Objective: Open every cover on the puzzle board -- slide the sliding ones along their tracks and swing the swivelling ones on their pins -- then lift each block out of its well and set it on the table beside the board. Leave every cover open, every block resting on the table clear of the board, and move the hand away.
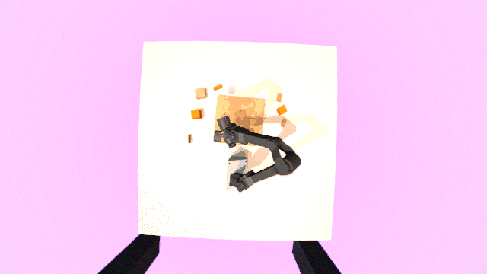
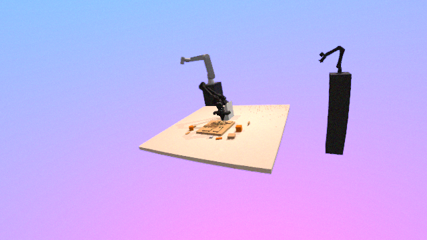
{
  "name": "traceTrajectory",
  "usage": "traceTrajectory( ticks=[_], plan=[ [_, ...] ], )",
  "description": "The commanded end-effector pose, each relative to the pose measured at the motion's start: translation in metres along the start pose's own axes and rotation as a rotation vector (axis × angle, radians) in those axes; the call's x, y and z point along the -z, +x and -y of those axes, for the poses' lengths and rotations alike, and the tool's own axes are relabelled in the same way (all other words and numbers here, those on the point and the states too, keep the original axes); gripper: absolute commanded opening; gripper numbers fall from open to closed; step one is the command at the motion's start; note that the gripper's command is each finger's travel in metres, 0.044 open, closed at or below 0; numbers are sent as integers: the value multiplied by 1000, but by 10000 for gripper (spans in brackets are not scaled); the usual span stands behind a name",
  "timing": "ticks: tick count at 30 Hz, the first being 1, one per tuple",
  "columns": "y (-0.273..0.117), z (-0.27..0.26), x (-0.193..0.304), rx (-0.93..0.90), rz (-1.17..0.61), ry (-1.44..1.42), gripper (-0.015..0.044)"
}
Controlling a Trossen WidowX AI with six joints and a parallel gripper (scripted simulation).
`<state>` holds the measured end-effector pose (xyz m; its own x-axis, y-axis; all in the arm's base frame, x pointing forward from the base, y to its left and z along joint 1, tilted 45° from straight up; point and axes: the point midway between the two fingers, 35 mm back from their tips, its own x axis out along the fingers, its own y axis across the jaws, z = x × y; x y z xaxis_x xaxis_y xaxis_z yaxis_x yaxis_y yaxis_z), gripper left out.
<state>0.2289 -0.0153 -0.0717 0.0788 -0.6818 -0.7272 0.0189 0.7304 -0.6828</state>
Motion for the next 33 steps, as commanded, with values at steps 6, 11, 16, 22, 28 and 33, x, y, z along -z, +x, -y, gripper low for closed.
traceTrajectory(
  ticks=[6,11,16,22,28,33],
  plan=[
    [13,6,9,19,-19,-254,0],
    [16,6,9,21,-16,61,0],
    [20,7,9,25,-11,544,0],
    [24,8,10,29,-3,1117,0],
    [25,8,10,29,-1,1253,0],
    [25,8,10,29,-1,1253,0]
  ],
)
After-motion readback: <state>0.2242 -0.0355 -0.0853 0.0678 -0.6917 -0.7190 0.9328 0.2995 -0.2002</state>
